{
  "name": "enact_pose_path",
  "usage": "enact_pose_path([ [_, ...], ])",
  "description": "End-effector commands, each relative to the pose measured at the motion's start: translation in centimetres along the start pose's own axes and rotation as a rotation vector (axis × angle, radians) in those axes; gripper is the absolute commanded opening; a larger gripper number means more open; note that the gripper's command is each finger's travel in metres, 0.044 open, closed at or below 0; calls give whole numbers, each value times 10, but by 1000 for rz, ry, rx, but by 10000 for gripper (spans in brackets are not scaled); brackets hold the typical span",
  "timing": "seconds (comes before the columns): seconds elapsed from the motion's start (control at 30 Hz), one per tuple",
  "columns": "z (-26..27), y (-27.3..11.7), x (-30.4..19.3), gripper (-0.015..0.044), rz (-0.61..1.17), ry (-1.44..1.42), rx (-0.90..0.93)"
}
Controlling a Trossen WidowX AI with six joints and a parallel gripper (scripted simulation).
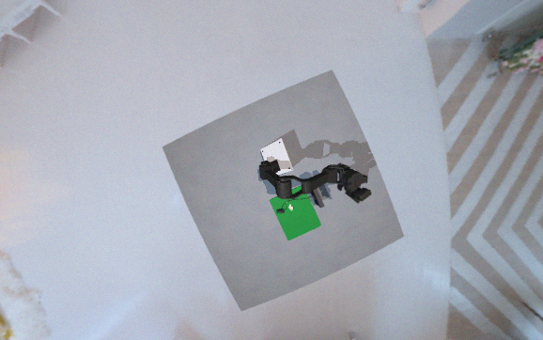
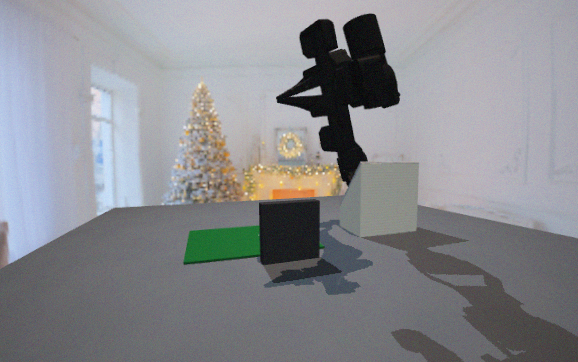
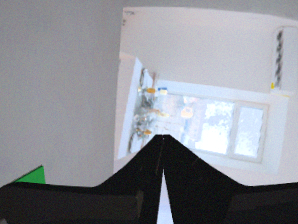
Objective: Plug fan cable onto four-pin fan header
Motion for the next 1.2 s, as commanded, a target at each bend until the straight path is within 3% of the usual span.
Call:
enact_pose_path([
  [0.0,0,0,0,26,0,0,0],
  [0.17,0,6,-6,157,4,5,29],
  [0.53,24,73,-119,440,128,130,524],
  [1.17,65,69,-274,440,405,324,1094],
])
Point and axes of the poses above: the point midway between the two fingers, 35 mm back from their tips, its own y axis out along the fingers, its own z axis across the jaws, x = y × z, the point moved 9 cm from there along -y, back along the fingers, and after that the axes turned 1 degree about y, right-handed, at the moved point
